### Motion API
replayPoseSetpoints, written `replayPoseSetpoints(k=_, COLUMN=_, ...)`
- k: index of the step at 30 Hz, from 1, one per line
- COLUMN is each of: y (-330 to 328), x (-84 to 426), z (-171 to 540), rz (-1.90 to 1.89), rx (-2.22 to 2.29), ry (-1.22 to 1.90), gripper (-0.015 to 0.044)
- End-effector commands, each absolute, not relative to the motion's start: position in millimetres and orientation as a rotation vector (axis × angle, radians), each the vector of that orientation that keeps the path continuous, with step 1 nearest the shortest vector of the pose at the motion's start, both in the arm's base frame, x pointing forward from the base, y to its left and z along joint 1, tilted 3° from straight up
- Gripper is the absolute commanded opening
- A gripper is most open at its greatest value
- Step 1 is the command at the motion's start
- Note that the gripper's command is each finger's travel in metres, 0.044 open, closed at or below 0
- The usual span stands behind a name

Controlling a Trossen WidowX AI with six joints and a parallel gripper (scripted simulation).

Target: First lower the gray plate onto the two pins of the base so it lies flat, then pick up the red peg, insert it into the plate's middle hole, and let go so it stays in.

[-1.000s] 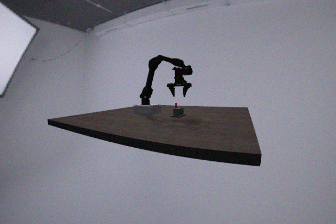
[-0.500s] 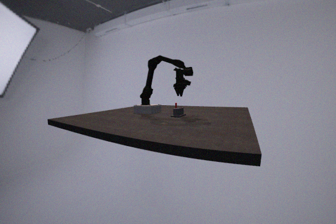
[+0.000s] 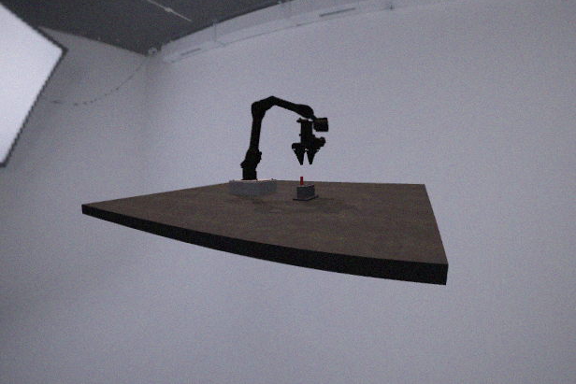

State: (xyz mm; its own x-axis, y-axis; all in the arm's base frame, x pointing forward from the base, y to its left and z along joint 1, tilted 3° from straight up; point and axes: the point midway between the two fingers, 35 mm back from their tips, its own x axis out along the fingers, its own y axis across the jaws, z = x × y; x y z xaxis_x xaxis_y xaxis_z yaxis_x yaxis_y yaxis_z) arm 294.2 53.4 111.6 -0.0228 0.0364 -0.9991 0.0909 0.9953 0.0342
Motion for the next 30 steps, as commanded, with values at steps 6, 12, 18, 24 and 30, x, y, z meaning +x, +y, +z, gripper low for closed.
replayPoseSetpoints(k=6, y=105, x=246, z=116, rz=-0.764, rx=0.834, ry=1.45, gripper=0.044)
replayPoseSetpoints(k=12, y=108, x=242, z=116, rz=-0.85, rx=0.918, ry=1.418, gripper=0.044)
replayPoseSetpoints(k=18, y=109, x=243, z=116, rz=-0.85, rx=0.918, ry=1.418, gripper=0.044)
replayPoseSetpoints(k=24, y=109, x=243, z=116, rz=-0.85, rx=0.918, ry=1.418, gripper=0.044)
replayPoseSetpoints(k=30, y=111, x=242, z=83, rz=-0.85, rx=0.918, ry=1.418, gripper=0.044)
